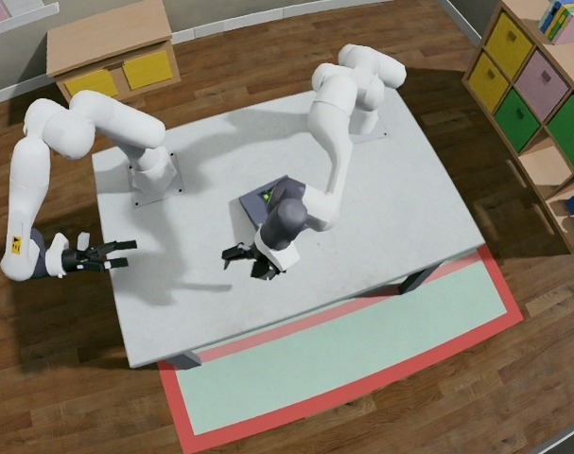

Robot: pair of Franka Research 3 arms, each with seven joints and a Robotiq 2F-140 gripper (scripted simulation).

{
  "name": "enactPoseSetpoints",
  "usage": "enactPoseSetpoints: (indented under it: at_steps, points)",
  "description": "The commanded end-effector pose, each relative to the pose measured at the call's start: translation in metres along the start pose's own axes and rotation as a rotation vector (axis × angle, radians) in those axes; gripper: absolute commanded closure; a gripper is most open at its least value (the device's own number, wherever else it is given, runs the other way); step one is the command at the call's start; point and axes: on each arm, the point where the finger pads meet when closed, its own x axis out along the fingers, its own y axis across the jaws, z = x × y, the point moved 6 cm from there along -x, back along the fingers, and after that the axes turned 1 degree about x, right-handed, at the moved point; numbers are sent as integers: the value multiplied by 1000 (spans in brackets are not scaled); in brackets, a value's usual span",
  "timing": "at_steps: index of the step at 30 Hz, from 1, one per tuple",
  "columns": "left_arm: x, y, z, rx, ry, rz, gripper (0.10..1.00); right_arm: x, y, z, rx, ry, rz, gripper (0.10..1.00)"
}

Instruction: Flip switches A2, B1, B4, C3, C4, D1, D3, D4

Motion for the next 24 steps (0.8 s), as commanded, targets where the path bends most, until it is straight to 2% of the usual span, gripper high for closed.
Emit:
enactPoseSetpoints:
  at_steps: [1,19,24]
  points:
    - [0,0,0,0,0,0,98,0,0,0,0,0,0,98]
    - [0,0,0,0,0,0,98,0,0,0,0,0,0,98]
    - [-4,-7,-3,-4,3,-2,98,0,0,0,0,0,0,98]
